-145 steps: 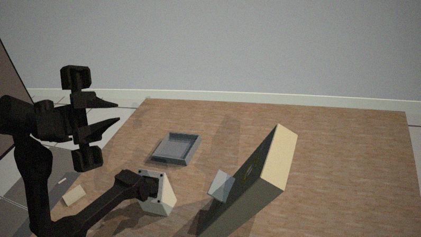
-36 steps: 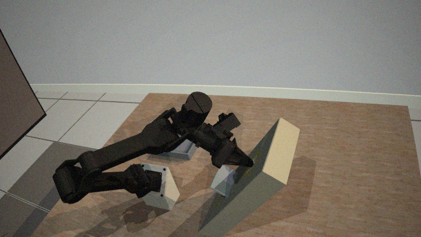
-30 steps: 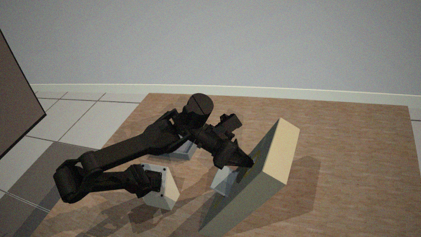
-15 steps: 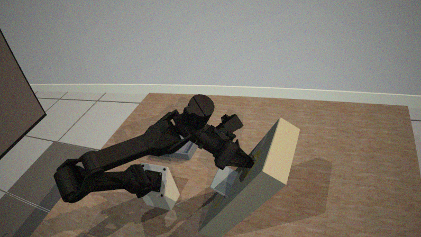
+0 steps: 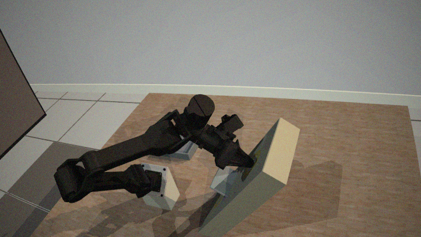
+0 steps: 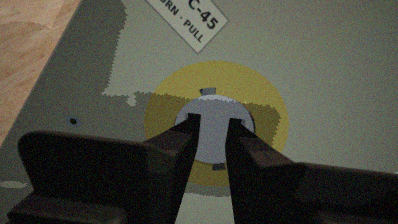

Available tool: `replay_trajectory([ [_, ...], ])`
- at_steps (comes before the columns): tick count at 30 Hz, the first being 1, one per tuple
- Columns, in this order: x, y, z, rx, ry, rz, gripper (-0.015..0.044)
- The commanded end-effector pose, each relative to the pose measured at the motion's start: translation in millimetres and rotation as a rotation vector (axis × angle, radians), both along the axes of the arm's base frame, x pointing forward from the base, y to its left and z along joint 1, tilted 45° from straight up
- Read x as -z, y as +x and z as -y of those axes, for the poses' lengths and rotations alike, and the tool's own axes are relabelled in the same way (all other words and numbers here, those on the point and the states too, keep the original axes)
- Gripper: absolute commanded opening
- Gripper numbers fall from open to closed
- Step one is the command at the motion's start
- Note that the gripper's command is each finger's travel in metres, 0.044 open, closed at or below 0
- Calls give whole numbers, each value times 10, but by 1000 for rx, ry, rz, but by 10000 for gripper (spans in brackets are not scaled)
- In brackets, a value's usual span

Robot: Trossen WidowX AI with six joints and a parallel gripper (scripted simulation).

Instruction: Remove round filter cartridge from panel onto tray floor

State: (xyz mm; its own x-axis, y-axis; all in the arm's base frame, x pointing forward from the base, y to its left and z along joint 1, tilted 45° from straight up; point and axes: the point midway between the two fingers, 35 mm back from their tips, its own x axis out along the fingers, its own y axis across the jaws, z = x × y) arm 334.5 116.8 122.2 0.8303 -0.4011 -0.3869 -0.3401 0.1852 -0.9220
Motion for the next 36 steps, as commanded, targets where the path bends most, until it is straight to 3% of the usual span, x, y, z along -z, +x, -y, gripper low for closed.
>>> replay_trajectory([
  [1, -3, 3, 1, 1, 2, 1, 3],
  [7, 7, 19, 10, 25, 58, 24, 0],
  [36, 21, 43, 24, 416, 892, 421, 0],
])
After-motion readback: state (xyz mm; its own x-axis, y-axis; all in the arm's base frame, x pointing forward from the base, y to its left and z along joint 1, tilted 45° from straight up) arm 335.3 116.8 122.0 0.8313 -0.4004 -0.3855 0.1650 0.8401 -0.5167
